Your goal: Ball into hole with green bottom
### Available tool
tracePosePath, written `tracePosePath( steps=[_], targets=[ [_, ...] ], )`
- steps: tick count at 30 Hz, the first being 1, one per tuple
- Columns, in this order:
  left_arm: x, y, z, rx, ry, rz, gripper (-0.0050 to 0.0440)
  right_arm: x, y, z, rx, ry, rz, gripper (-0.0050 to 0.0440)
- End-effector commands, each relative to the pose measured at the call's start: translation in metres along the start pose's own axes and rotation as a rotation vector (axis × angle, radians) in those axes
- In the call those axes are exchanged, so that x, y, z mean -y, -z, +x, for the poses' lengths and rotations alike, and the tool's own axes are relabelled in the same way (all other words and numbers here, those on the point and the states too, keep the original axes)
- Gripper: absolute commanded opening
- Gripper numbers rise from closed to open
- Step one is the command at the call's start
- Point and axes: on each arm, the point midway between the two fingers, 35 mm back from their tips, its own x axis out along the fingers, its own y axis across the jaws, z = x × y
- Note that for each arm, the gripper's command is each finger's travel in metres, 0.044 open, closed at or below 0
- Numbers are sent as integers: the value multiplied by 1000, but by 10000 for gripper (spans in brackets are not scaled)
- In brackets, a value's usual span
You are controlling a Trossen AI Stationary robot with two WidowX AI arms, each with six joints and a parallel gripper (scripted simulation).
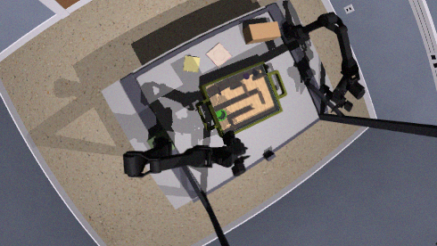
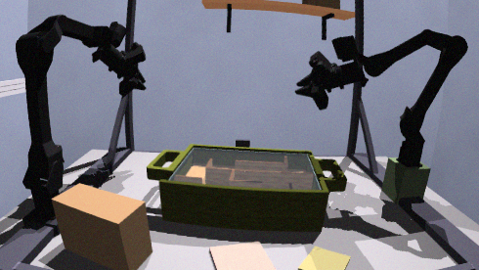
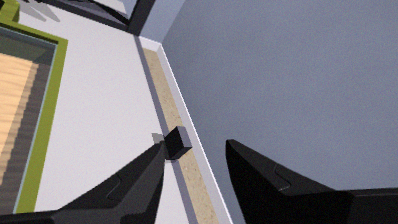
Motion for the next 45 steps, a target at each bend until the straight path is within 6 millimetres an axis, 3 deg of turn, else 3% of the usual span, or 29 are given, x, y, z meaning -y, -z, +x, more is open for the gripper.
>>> tracePosePath(
  steps=[1,6,14,17,18,23,27,31,40,45],
  targets=[
    [-2,-11,4,-16,-32,-56,161,6,-10,-6,-28,-12,77,161],
    [-49,-4,7,-86,-246,-258,161,62,-22,18,-88,142,323,161],
    [-116,15,-8,-164,-602,-593,161,143,-42,22,-135,340,801,161],
    [-110,17,-7,-171,-572,-571,161,143,-42,22,-135,340,801,161],
    [-117,17,-9,-169,-607,-600,161,143,-42,22,-135,342,808,161],
    [-154,28,-31,-175,-845,-794,161,198,-40,22,-149,509,1122,161],
    [-176,39,-54,-176,-1039,-951,161,229,-43,10,-144,592,1385,161],
    [-188,46,-73,-169,-1180,-1054,161,249,-41,2,-139,668,1600,161],
    [-198,53,-94,-154,-1324,-1146,161,270,-38,-6,-124,745,1801,161],
    [-198,54,-96,-154,-1337,-1152,161,271,-38,-7,-122,750,1817,161]
  ],
)
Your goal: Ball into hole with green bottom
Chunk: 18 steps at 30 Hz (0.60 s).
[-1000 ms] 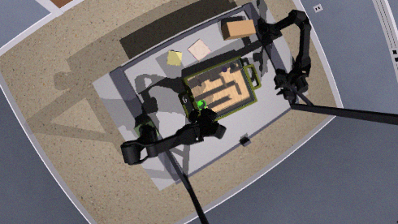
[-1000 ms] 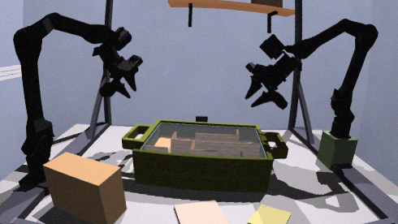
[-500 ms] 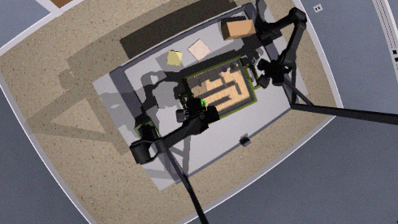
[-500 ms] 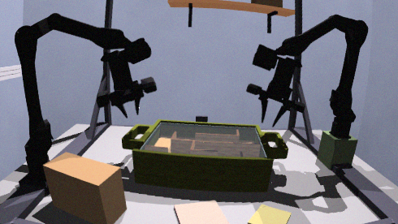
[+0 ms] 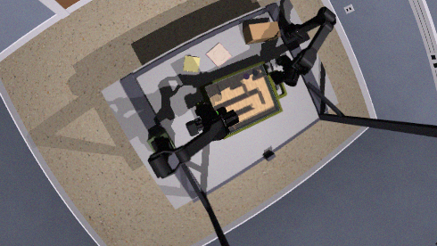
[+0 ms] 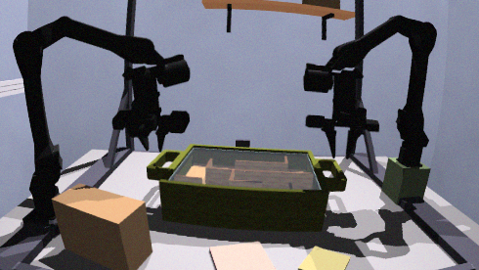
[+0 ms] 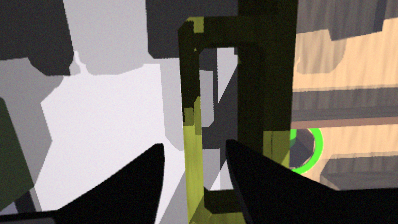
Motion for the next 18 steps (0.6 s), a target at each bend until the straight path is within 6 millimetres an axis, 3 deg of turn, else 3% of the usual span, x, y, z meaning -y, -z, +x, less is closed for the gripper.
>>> tracePosePath(
  steps=[1,5,6,18],
  targets=[
    [2,-1,-6,5,23,-6,161,-3,5,-9,-24,-28,-5,161],
    [6,-2,-8,6,34,-5,161,-2,-1,-2,2,-14,-1,161],
    [0,-1,2,4,3,1,161,-2,-1,-2,2,-14,-1,161],
    [-1,-1,26,5,3,2,161,-2,-1,-2,0,-13,0,161]
  ],
)
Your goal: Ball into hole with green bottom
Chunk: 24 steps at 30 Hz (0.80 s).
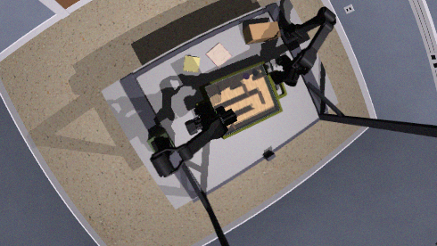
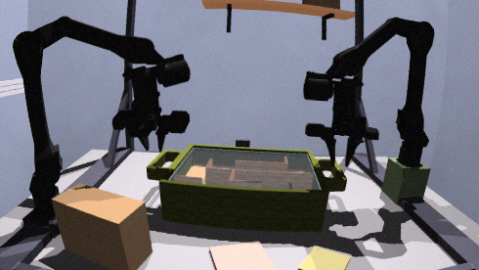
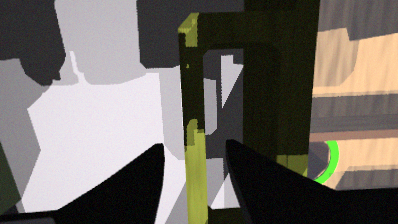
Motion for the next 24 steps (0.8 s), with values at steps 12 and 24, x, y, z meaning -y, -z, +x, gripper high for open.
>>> tracePosePath(
  steps=[12,24],
  targets=[
    [0,-1,25,4,5,2,161,-1,-1,-2,-2,-11,-2,161],
    [4,-1,27,5,17,-2,161,0,0,6,3,-6,-1,161]
  ],
)
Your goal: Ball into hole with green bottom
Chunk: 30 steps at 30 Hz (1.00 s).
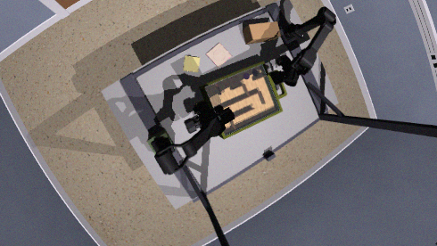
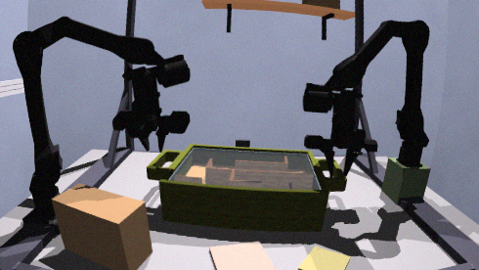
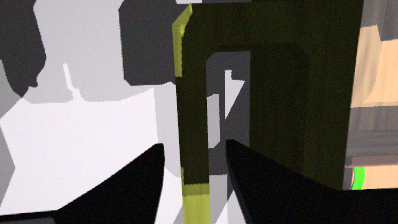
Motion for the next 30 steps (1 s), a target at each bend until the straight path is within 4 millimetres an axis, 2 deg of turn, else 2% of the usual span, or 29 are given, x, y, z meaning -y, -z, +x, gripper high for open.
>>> tracePosePath(
  steps=[1,30],
  targets=[
    [3,-1,-2,4,12,-1,161,1,0,7,6,-3,0,161],
    [3,-1,-2,4,12,-1,161,0,0,48,7,-5,2,161]
  ],
)
